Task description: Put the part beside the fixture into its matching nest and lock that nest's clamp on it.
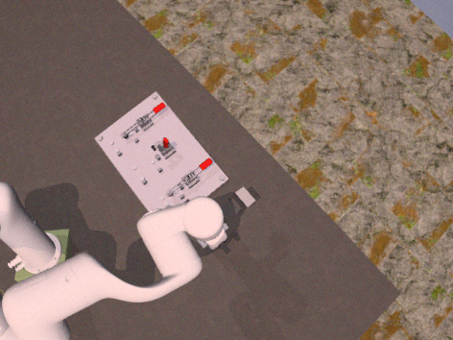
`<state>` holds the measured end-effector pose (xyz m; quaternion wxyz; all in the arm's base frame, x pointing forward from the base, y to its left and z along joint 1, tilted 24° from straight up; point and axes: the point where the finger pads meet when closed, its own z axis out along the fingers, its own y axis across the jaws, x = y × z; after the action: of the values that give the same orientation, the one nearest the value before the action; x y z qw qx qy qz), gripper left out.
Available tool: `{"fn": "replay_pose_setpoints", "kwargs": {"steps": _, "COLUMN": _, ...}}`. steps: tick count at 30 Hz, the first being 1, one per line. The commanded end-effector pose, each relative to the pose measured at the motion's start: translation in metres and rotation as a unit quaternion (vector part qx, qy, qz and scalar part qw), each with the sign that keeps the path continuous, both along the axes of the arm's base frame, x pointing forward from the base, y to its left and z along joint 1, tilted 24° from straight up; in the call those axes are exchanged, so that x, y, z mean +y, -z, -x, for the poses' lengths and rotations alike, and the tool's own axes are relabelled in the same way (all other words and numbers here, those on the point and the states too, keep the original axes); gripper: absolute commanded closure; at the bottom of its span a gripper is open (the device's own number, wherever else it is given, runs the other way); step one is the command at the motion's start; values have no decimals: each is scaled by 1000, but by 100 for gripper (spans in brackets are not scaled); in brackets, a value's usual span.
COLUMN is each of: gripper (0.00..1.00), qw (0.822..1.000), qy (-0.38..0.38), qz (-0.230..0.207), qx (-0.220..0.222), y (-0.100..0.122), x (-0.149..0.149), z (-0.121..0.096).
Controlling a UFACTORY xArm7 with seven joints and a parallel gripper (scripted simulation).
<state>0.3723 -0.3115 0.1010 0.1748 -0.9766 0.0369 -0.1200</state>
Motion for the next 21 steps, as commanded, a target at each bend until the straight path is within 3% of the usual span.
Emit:
{"fn": "replay_pose_setpoints", "kwargs": {"steps": 1, "gripper": 100, "qw": 1000, "qy": 3, "qz": 1, "qx": -1, "y": -2, "x": -1, "z": 0}}
{"fn": "replay_pose_setpoints", "kwargs": {"steps": 21, "gripper": 100, "qw": 1000, "qy": 3, "qz": 1, "qx": -1, "y": 8, "x": 2, "z": 8}}
